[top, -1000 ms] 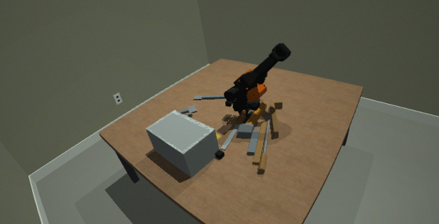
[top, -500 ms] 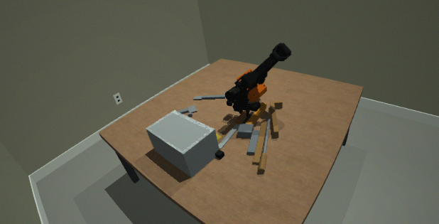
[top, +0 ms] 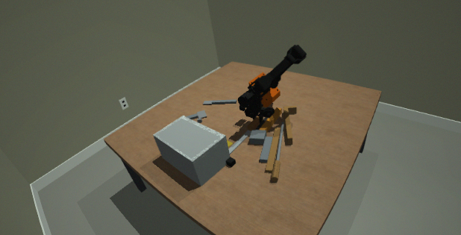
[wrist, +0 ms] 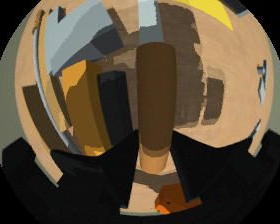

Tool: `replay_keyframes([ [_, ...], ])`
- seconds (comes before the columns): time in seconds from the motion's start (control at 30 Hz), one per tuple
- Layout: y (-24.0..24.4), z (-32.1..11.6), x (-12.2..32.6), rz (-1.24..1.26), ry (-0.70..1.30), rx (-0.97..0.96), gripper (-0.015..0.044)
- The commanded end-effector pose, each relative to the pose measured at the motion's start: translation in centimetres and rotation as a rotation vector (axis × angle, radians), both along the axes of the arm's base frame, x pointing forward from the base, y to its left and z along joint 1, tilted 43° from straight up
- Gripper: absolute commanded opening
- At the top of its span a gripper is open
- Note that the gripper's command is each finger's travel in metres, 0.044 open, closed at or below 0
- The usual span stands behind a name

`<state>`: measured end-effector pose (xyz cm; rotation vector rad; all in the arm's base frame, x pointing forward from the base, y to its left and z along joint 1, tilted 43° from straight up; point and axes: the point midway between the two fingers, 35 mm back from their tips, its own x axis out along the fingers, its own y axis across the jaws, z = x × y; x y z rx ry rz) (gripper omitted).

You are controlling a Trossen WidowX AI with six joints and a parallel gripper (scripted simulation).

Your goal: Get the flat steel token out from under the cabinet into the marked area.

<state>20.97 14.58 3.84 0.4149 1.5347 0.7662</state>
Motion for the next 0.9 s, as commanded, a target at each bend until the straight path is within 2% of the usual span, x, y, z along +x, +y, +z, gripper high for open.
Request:
replay_keyframes([
  [0.0,0.1,0.3,0.1,-0.022,0.013,0.001,0.0000],
  [0.87,1.5,1.6,-0.2,-0.112,0.097,-0.014,0.0000],
])
